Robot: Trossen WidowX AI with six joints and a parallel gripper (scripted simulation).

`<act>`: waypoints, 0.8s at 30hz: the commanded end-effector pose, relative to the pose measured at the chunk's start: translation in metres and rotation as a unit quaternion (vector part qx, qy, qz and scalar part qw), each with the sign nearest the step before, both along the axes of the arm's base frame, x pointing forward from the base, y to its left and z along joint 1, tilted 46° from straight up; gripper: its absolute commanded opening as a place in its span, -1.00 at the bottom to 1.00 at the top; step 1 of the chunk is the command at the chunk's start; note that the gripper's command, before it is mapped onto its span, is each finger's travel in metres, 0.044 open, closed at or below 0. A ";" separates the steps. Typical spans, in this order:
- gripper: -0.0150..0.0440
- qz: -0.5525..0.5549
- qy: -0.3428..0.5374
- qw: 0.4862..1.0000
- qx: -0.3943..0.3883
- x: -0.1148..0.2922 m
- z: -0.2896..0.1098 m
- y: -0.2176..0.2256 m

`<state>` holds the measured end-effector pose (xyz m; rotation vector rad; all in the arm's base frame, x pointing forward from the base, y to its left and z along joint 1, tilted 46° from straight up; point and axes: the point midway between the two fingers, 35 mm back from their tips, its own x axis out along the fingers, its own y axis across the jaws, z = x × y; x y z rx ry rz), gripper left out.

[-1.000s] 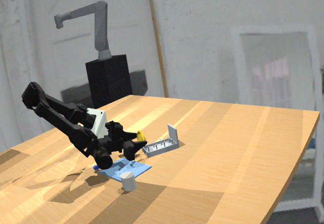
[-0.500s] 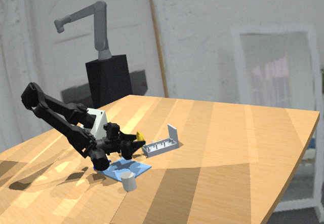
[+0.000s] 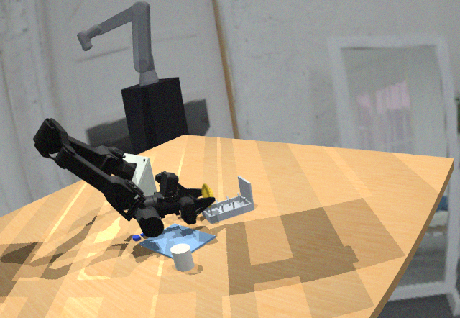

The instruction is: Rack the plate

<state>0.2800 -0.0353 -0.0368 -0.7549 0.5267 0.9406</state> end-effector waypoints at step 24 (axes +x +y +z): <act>-0.49 -0.004 0.007 1.000 0.000 0.001 -0.025 0.000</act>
